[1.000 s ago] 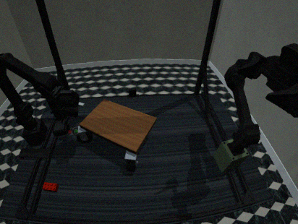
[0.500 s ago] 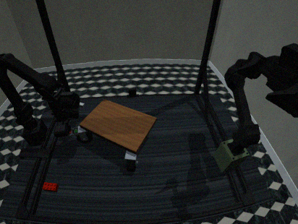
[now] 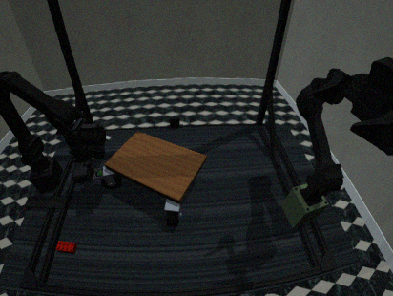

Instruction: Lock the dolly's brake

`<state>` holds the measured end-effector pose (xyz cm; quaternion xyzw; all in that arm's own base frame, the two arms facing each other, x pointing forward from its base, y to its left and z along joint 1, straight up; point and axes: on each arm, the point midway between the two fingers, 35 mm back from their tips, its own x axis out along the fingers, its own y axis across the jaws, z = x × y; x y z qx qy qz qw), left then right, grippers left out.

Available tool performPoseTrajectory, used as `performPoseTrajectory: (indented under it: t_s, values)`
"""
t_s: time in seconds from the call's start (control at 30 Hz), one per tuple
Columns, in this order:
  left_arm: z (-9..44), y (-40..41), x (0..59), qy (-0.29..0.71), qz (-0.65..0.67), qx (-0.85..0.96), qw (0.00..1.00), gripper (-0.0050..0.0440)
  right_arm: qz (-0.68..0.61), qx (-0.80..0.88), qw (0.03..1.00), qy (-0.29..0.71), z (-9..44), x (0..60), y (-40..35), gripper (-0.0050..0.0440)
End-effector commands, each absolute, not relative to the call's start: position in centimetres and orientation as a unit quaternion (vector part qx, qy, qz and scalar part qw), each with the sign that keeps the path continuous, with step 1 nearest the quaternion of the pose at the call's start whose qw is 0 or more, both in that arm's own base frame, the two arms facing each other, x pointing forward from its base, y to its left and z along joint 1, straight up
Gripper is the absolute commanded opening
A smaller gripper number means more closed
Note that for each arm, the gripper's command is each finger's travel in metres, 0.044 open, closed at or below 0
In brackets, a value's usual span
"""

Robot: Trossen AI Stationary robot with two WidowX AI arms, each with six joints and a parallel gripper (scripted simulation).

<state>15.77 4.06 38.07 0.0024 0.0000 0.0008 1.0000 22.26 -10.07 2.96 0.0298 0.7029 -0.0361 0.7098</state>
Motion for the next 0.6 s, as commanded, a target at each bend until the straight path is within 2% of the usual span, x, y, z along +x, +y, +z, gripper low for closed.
performPoseTrajectory:
  t_s: [0.0,0.57]
  values:
    - [38.09,4.0,15.75,0.0,0.0,0.0,1.0,0.044,-0.033,0.033,0.706,0.706,2.43,22.02,-9.87,0.0]
    - [38.09,4.0,15.75,0.0,0.0,0.0,1.0,0.044,-0.033,0.033,0.706,0.706,2.22,22.01,-9.87,0.0]
